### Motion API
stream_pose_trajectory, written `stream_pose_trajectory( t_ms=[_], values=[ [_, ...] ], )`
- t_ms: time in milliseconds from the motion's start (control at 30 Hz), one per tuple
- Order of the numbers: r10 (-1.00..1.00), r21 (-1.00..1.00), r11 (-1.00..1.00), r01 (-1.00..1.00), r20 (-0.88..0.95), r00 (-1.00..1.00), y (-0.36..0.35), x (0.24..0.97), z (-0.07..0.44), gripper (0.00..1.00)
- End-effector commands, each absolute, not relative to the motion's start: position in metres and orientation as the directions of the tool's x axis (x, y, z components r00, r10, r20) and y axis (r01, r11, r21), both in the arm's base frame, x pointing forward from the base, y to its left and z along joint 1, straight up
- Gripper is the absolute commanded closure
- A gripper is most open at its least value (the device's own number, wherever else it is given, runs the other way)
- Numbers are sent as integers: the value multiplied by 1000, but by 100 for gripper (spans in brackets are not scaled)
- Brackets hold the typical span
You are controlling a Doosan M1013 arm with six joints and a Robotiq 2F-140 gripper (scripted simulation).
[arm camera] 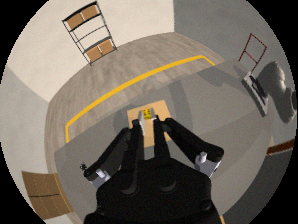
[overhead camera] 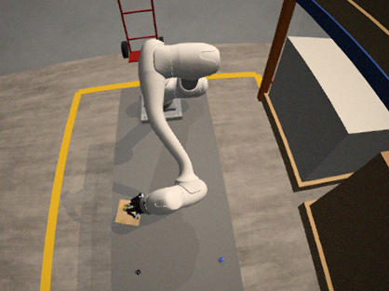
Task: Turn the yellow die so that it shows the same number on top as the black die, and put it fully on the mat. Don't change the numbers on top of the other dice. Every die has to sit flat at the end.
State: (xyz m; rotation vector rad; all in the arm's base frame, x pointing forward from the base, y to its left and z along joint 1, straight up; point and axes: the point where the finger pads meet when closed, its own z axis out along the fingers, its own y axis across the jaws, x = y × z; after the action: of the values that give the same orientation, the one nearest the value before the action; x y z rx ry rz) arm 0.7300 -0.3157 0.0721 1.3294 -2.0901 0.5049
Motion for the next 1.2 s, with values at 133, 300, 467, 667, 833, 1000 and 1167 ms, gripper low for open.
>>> stream_pose_trajectory(
  t_ms=[133,300,467,667,833,1000,1167],
  values=[
    [-765,4,424,-906,538,-356,-317,729,74,82],
    [-785,-2,423,-906,498,-367,-321,729,78,82],
    [-811,6,424,-906,447,-377,-322,726,77,82],
    [-857,8,424,-906,328,-398,-323,725,77,82],
    [-876,-2,423,-906,257,-409,-329,725,82,82],
    [-883,3,423,-906,225,-412,-329,724,81,82],
    [-898,10,423,-906,140,-418,-330,722,79,82]
  ],
)
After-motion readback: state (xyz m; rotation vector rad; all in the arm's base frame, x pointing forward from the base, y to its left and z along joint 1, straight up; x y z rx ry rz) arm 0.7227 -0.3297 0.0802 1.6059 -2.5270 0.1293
